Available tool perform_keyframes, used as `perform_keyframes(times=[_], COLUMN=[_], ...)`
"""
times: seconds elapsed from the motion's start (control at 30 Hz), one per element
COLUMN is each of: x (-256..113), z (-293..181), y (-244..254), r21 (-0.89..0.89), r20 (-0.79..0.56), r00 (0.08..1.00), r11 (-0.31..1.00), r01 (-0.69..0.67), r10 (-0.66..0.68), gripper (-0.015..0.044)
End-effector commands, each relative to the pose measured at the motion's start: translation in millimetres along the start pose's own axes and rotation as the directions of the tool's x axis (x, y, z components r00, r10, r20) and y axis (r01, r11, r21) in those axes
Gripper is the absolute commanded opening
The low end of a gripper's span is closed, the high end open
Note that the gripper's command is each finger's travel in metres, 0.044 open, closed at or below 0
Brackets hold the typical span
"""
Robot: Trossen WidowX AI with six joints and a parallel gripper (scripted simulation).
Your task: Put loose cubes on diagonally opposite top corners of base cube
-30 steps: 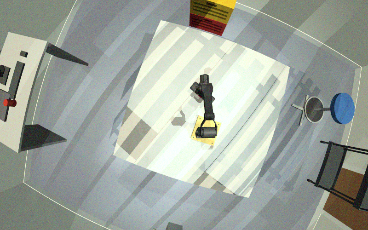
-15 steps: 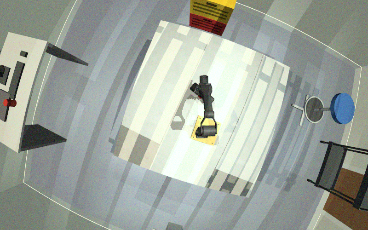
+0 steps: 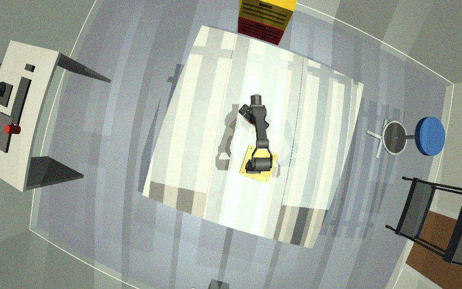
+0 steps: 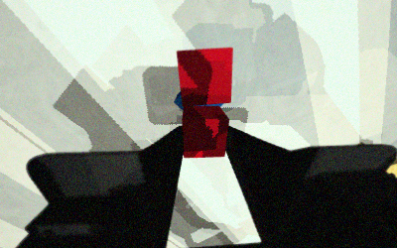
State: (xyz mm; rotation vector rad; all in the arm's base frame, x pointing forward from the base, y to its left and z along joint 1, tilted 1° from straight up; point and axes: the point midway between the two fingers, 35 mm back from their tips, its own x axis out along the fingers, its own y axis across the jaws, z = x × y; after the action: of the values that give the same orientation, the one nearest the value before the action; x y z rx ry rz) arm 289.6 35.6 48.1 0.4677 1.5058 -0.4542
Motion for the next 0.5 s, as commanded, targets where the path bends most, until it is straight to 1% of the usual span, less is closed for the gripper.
perform_keyframes(times=[0.0, 0.1, 0.27, 0.47], x=[0.6, 0.6, 0.6, -13.0], z=[-0.4, -0.4, -0.4, 0.0], y=[0.4, 0.4, 0.4, 0.0], r21=[0.003, 0.003, 0.003, 0.000], r20=[-0.003, -0.003, -0.003, 0.000], r00=[1.000, 1.000, 1.000, 1.000], r11=[1.000, 1.000, 1.000, 1.000], r01=[-0.003, -0.003, -0.003, 0.000], r10=[0.003, 0.003, 0.003, 0.000], gripper=[0.0131, 0.0205, 0.0205, 0.0205])
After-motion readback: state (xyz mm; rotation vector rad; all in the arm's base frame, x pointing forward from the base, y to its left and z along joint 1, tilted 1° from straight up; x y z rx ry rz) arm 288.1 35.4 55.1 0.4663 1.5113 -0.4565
